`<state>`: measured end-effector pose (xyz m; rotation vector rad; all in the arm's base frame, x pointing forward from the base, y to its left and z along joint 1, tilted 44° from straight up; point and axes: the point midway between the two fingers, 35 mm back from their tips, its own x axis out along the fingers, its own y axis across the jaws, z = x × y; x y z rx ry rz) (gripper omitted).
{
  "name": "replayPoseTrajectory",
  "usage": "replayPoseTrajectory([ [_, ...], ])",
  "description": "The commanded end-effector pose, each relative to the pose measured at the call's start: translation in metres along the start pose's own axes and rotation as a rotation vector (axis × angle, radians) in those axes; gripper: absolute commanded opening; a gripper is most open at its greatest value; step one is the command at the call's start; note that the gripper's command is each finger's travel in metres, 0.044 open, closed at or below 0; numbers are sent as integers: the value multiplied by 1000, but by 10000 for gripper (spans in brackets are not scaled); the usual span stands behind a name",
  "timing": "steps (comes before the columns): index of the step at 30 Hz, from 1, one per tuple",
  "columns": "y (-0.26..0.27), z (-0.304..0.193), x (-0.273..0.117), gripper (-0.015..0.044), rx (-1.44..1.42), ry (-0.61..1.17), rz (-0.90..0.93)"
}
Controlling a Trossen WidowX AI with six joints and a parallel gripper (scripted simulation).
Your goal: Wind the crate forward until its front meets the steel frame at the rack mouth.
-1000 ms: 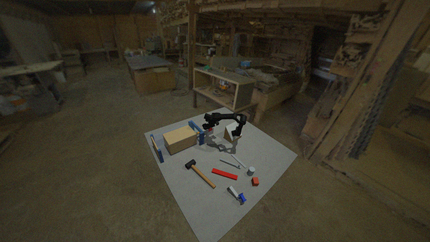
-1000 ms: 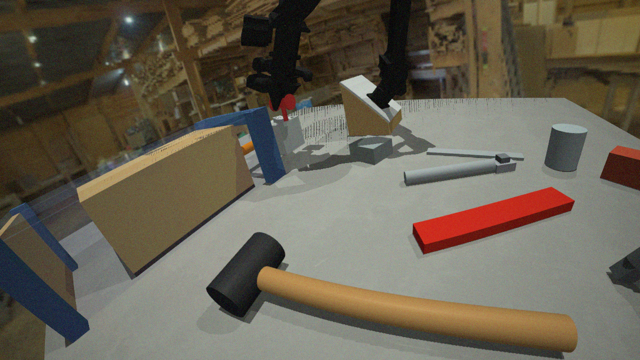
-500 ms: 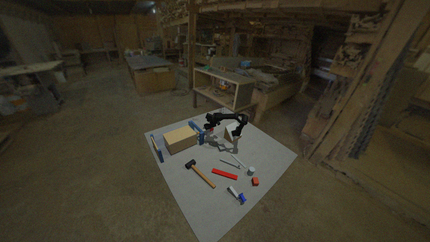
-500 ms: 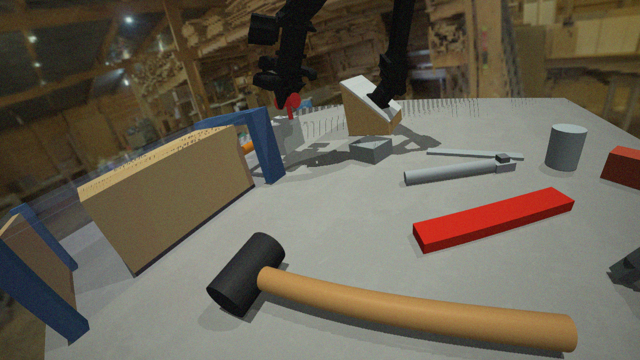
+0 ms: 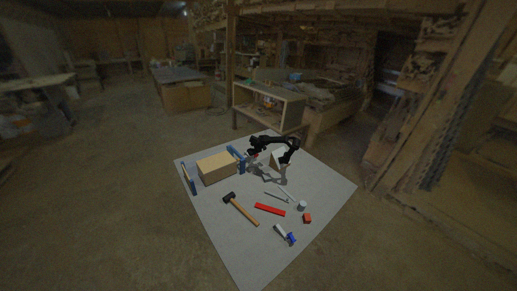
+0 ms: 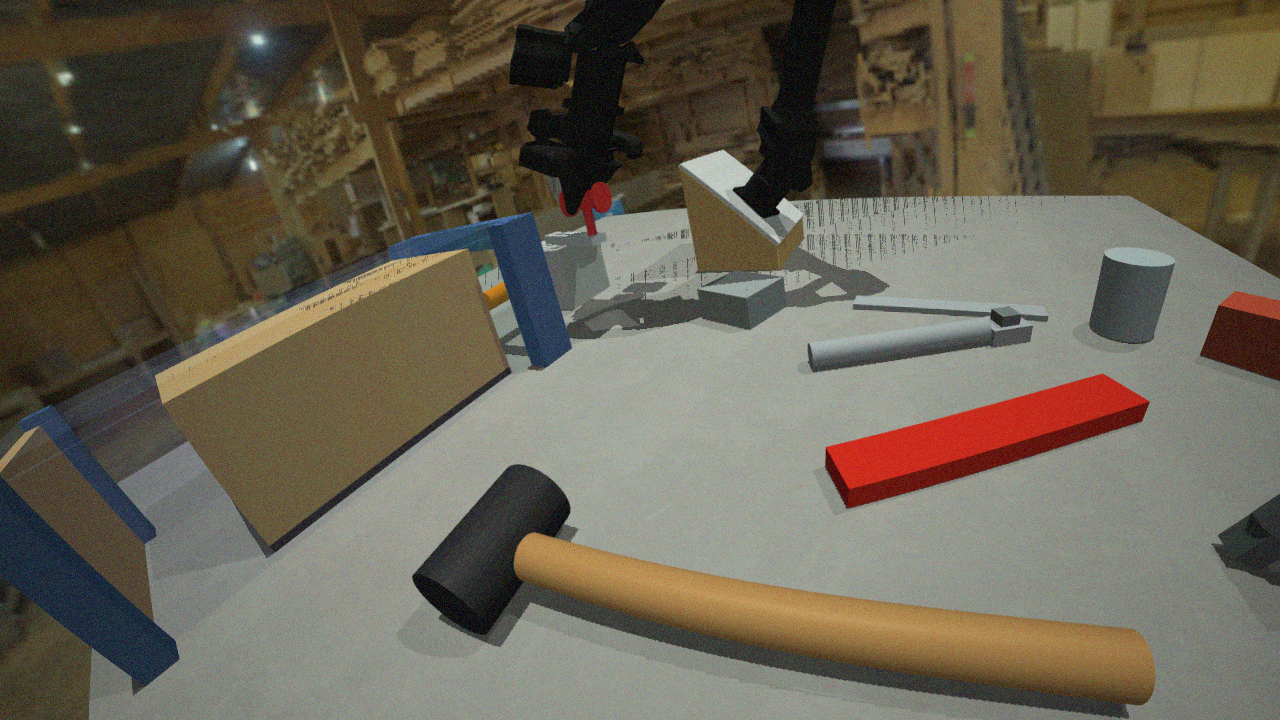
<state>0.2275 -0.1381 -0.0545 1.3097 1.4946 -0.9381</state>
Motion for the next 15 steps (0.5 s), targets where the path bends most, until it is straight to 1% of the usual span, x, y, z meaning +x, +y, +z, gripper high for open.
replayPoseTrajectory([
  [1,-22,-6,0,0,25,20,-43],
  [15,-40,-5,0,0,25,20,-44],
])
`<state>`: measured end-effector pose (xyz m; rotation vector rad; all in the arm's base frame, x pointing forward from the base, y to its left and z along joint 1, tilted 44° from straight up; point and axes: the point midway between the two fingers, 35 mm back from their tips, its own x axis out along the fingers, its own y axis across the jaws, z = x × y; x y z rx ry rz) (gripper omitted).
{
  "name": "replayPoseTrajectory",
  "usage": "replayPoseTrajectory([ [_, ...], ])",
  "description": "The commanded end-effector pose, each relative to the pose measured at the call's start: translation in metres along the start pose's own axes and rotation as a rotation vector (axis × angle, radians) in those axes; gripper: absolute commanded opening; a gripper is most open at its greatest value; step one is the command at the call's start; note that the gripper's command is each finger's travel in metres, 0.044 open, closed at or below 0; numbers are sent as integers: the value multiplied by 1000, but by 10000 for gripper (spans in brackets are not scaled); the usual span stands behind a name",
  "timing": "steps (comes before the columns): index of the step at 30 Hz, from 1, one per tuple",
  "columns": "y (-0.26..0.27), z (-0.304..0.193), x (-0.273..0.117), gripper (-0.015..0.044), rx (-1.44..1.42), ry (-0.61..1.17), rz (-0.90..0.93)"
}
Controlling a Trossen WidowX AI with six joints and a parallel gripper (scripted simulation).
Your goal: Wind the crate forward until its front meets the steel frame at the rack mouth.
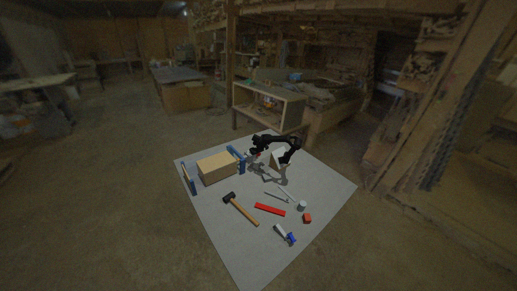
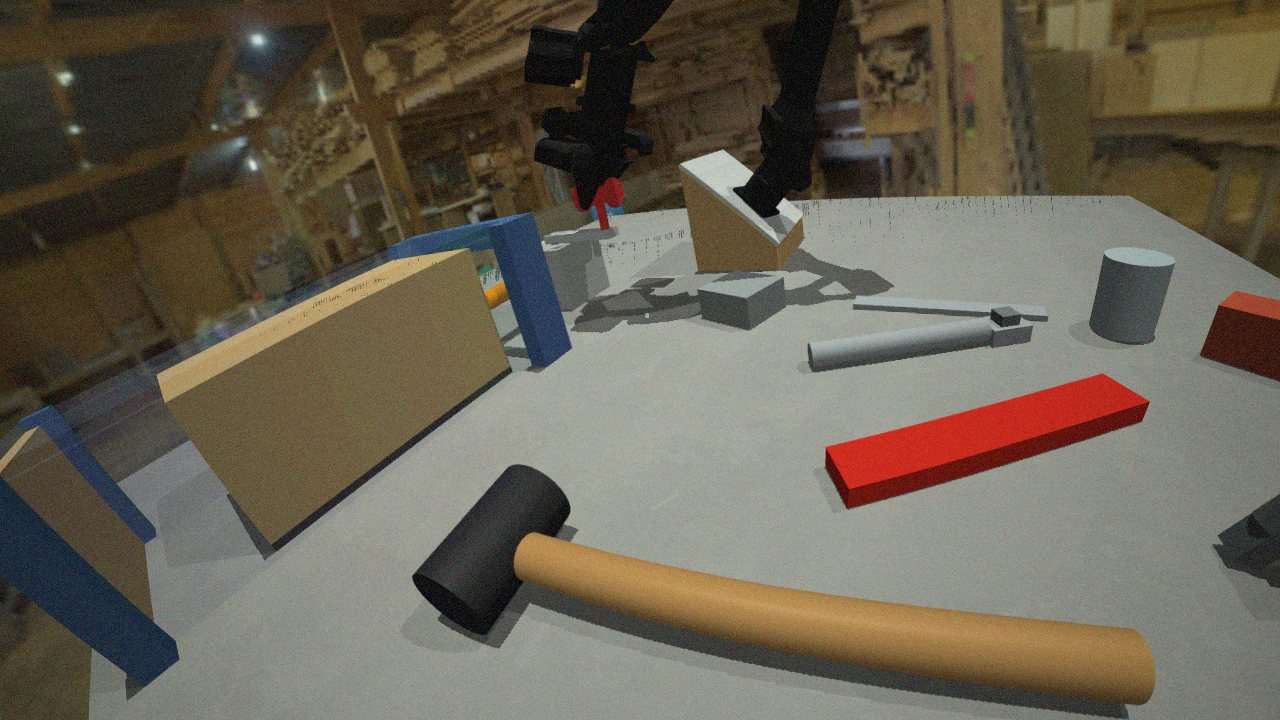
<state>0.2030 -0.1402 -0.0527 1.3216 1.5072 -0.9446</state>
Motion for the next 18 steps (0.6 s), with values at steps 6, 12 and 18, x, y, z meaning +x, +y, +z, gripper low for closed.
replayPoseTrajectory([
  [6,-24,-1,3,0,15,6,-38],
  [12,-32,1,4,0,15,6,-38],
  [18,-39,4,4,0,15,6,-38],
])
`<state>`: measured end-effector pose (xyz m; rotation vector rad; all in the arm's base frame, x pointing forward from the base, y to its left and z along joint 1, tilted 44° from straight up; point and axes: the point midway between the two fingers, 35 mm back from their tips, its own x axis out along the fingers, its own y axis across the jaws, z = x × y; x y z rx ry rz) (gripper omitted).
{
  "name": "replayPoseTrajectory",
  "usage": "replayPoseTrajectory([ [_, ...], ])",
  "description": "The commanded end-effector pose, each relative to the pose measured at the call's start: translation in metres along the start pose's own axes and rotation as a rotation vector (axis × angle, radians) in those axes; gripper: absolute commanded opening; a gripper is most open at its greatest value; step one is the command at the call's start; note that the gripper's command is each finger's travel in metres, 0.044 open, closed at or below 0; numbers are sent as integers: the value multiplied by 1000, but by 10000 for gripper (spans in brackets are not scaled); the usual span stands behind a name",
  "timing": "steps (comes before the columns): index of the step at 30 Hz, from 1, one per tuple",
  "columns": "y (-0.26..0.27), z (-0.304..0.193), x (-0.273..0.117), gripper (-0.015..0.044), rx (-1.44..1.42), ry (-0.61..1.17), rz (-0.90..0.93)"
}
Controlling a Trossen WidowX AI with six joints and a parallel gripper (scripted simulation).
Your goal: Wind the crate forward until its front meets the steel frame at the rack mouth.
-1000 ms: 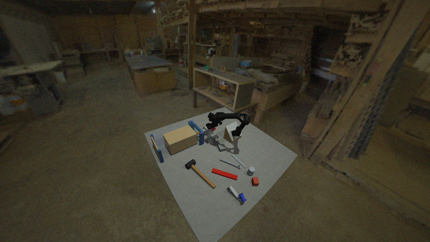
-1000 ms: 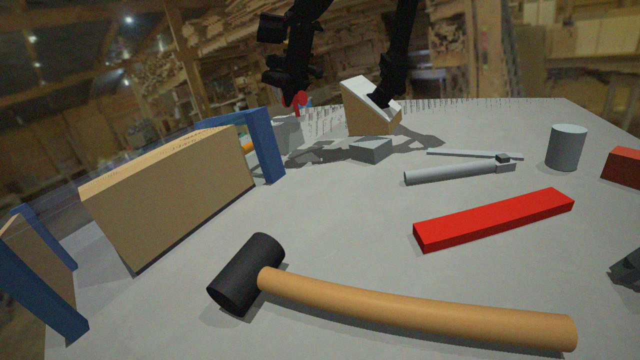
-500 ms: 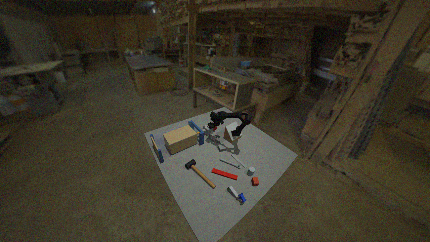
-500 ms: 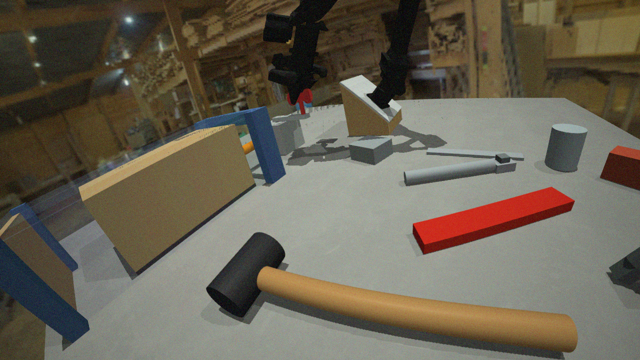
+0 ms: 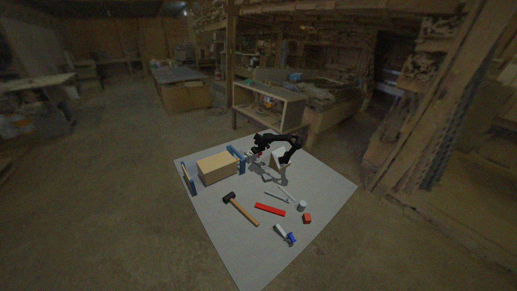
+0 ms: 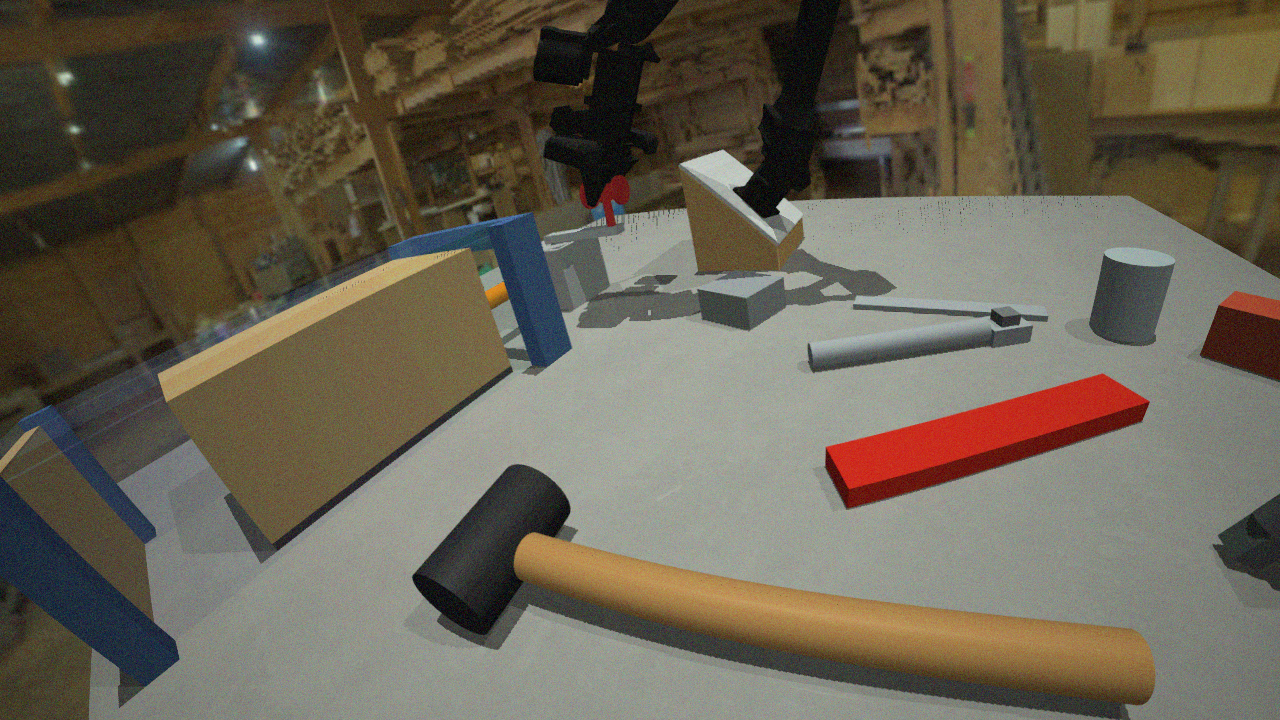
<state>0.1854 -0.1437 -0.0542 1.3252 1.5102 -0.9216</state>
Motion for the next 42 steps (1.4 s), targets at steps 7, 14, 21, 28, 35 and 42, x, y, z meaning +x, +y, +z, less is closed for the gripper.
replayPoseTrajectory([
  [7,-30,6,5,0,29,-4,-49],
  [14,-38,10,6,0,29,-5,-50],
  [21,-46,16,8,0,29,-6,-50],
  [28,-53,21,10,0,29,-6,-51],
  [35,-60,27,13,0,30,-7,-51],
  [42,-66,34,16,0,30,-7,-51],
])
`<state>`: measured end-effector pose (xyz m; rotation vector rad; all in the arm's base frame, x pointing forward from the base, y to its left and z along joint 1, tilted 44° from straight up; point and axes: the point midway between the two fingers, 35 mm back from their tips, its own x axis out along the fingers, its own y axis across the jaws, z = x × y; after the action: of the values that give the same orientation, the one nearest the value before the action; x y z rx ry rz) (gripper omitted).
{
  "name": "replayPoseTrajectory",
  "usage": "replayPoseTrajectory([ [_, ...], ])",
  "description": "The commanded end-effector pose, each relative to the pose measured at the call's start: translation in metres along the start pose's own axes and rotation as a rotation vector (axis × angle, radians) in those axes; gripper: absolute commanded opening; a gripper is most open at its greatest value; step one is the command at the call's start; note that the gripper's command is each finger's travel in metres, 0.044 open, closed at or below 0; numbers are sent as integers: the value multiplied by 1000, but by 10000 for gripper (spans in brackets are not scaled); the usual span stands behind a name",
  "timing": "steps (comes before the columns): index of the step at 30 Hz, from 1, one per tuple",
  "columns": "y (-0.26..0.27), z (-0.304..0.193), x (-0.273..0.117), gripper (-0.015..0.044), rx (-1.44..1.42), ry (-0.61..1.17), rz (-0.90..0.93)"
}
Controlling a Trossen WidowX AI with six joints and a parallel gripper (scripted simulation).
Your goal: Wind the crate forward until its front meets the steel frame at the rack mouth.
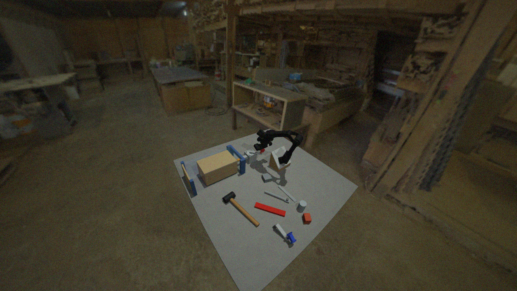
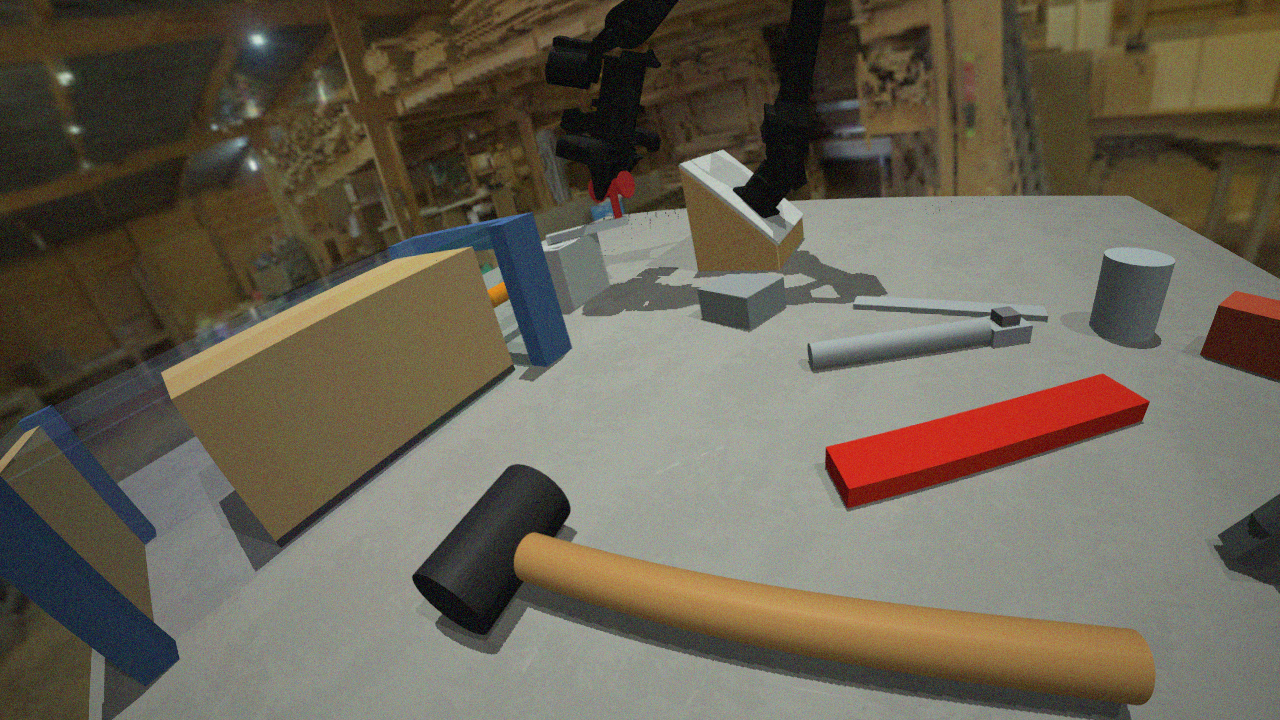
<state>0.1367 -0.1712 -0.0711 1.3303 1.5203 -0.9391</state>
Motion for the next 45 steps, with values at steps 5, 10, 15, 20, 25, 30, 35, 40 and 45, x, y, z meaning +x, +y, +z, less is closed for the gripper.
replayPoseTrajectory([
  [5,-17,16,10,0,16,-13,-39],
  [10,-20,21,12,0,16,-14,-39],
  [15,-23,26,14,0,16,-14,-39],
  [20,-26,32,16,0,16,-15,-39],
  [25,-28,38,19,0,16,-15,-39],
  [30,-30,44,21,0,16,-16,-39],
  [35,-31,50,24,0,16,-16,-39],
  [40,-32,56,26,0,16,-17,-40],
  [45,-32,62,29,0,16,-18,-39],
])
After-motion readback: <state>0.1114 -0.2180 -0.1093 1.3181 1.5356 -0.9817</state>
